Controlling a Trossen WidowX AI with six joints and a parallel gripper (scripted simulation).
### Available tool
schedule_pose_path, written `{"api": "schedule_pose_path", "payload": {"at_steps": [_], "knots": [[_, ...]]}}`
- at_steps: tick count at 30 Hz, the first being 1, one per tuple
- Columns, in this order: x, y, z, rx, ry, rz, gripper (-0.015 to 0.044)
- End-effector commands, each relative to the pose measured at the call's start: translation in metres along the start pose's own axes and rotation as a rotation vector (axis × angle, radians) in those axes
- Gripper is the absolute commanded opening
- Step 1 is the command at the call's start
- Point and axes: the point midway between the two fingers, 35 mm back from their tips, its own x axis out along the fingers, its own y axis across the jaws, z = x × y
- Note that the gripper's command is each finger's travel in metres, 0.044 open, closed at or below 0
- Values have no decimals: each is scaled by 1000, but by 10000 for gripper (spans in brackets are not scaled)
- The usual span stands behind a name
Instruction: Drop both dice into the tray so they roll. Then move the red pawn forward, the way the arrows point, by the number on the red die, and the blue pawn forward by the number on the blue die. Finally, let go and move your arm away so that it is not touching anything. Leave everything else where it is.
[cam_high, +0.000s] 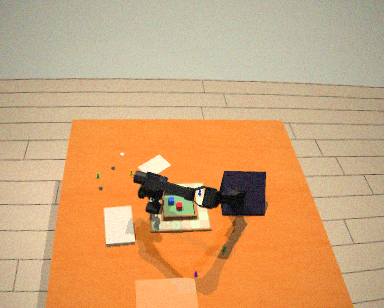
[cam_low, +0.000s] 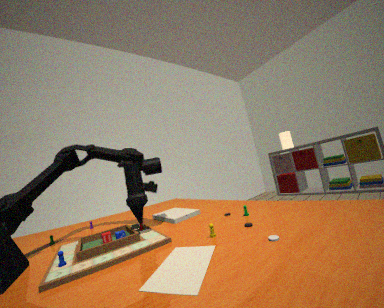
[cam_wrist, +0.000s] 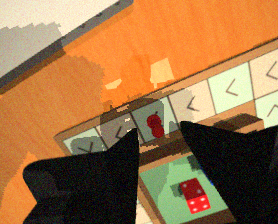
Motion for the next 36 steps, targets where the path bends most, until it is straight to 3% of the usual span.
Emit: {"api": "schedule_pose_path", "payload": {"at_steps": [1,8,14,20,25,36], "knots": [[10,1,-2,4,7,4,200],[19,1,-2,4,8,4,200],[19,1,-2,4,8,4,43],[19,1,-2,4,8,4,3],[16,1,-2,4,7,4,0],[-41,-1,5,5,5,-4,0]]}}
